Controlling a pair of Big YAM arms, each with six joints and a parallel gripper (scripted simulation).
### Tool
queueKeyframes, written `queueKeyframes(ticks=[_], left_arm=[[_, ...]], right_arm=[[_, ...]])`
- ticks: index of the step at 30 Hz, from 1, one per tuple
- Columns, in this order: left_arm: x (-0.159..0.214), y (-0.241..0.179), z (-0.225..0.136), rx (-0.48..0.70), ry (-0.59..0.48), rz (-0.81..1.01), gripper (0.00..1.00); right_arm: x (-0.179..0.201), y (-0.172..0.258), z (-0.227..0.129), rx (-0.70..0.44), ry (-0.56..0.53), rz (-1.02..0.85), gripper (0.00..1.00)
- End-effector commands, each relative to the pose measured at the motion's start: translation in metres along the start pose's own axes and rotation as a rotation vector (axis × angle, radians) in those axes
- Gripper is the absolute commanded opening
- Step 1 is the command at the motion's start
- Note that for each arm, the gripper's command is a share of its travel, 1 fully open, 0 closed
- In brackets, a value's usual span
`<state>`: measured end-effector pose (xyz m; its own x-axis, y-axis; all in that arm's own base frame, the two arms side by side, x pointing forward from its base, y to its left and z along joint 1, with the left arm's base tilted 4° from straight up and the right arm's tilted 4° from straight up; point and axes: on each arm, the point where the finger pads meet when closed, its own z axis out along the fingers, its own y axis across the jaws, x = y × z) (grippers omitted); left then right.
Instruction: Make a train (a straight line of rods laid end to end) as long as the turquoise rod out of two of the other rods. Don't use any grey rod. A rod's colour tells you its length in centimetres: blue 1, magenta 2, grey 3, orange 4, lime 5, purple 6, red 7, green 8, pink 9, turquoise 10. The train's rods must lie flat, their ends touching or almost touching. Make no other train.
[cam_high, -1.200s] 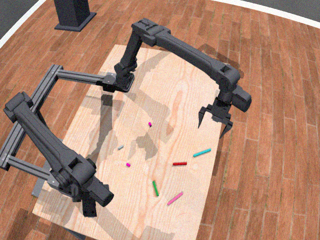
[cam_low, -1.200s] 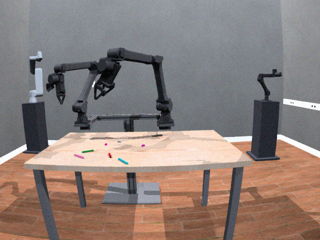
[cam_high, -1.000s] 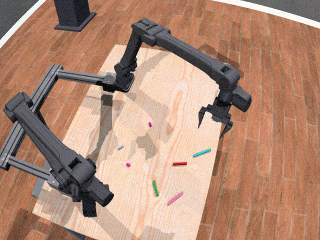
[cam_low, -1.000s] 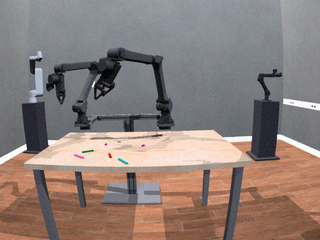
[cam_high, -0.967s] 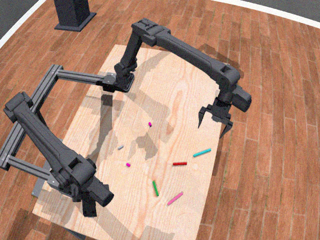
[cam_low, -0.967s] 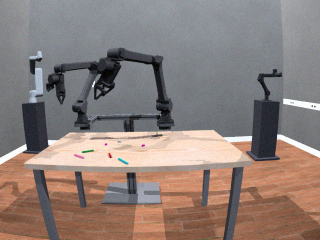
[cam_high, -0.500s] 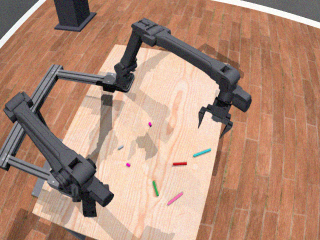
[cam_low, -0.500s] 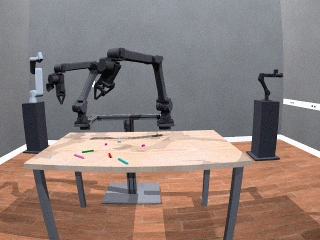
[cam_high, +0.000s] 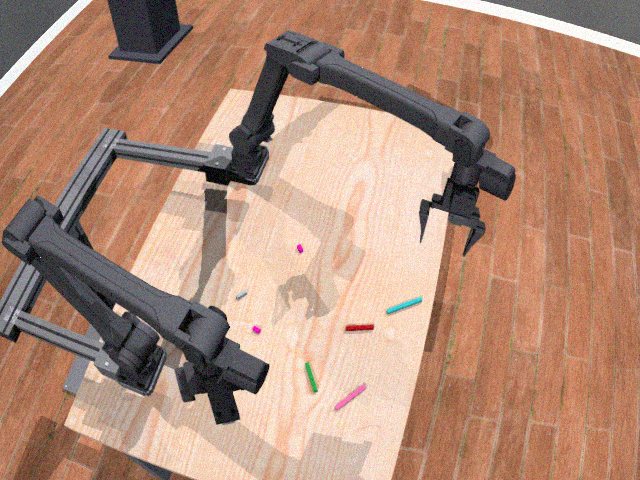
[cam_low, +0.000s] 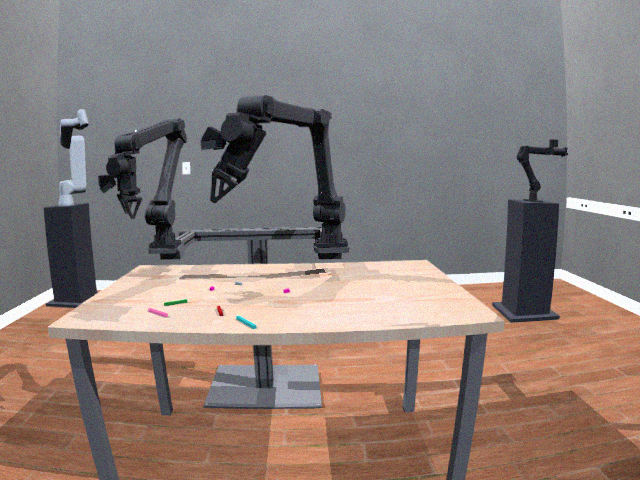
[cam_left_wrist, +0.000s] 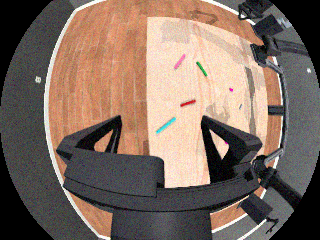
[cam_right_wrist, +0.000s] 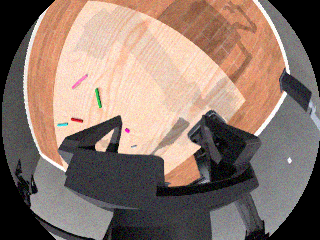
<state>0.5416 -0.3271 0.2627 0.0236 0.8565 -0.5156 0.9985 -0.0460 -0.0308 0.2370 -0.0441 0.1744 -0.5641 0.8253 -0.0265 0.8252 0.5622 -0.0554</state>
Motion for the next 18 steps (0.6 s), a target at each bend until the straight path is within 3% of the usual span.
queueKeyframes(ticks=[1,10,13,15,16,18], left_arm=[[0.02,0.023,-0.042,-0.114,-0.023,-0.067,1.0],[0.174,0.079,-0.166,-0.473,-0.032,-0.403,1.0],[0.242,0.081,-0.221,-0.631,-0.037,-0.547,1.0],[0.242,0.081,-0.221,-0.631,-0.037,-0.547,1.0],[0.267,0.08,-0.242,-0.687,-0.038,-0.597,1.0],[0.316,0.07,-0.283,-0.804,-0.042,-0.7,1.0]], right_arm=[[0.009,0.037,0.012,-0.017,-0.021,-0.059,1.0],[0.102,0.131,0.065,-0.039,-0.044,-0.353,1.0],[0.147,0.15,0.086,-0.047,-0.05,-0.455,1.0],[0.147,0.15,0.086,-0.047,-0.05,-0.455,1.0],[0.166,0.171,0.081,-0.086,-0.061,-0.494,1.0],[0.204,0.163,0.111,-0.057,-0.056,-0.574,1.0]])
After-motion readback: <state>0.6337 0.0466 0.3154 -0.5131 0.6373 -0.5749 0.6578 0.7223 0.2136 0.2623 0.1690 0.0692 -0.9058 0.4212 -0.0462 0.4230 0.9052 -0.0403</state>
